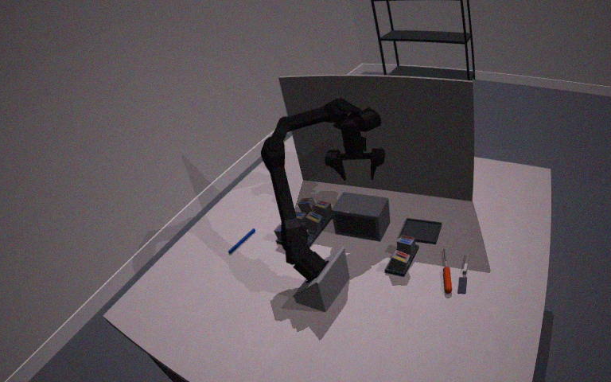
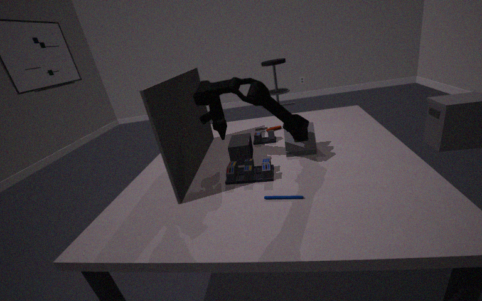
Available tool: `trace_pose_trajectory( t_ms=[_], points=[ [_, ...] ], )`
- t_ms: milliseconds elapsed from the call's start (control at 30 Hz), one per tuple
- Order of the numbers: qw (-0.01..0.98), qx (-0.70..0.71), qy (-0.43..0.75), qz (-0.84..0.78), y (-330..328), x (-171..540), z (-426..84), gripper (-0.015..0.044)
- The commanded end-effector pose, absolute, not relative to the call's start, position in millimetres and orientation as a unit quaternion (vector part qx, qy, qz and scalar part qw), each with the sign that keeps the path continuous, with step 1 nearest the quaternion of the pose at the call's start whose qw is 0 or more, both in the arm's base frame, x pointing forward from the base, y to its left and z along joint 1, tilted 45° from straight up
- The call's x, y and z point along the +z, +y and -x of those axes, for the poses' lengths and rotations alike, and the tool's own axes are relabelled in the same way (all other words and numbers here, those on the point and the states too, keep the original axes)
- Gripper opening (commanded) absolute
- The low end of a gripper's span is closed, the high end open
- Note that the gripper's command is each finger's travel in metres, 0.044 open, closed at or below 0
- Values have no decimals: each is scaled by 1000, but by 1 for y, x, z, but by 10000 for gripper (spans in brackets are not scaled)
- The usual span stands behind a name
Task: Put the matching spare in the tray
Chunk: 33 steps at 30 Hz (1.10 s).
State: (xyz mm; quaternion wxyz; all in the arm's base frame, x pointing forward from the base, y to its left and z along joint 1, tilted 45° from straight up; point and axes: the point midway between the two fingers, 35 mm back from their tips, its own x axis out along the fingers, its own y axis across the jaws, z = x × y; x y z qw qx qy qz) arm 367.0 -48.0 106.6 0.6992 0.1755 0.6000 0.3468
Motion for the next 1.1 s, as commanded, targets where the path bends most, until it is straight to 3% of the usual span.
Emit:
trace_pose_trajectory(
  t_ms=[0,467,633,833,1067],
  points=[
    [721,425,544,-61,-15,143,-351,440],
    [660,647,244,293,87,228,-243,440],
    [658,649,240,297,88,229,-242,440],
    [658,649,240,297,111,206,-243,300],
    [658,649,239,297,115,200,-242,300]
  ],
)
